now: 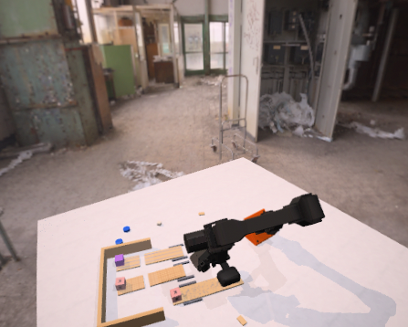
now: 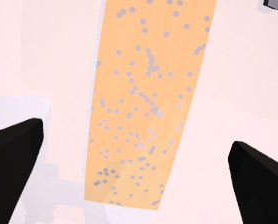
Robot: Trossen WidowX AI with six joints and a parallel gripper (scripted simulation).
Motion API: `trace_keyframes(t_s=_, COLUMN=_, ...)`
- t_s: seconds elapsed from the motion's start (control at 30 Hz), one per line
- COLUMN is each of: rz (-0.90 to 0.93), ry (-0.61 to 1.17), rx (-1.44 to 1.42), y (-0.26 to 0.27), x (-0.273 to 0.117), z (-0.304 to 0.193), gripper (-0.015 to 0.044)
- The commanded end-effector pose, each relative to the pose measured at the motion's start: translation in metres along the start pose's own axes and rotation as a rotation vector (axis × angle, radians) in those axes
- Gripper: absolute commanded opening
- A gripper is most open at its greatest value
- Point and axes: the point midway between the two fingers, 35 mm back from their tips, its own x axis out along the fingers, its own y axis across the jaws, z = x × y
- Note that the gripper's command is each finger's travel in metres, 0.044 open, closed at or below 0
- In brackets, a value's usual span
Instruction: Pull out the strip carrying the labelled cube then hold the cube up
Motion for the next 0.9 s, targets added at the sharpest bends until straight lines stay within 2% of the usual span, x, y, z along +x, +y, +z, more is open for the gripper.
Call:
trace_keyframes(t_s=0.0, rz=-0.005, ry=-0.003, rx=-0.009, y=-0.001, x=-0.002, z=0.016, gripper=0.044)
trace_keyframes(t_s=0.87, rz=-0.006, ry=-0.006, rx=-0.012, y=-0.002, x=-0.012, z=0.092, gripper=0.044)
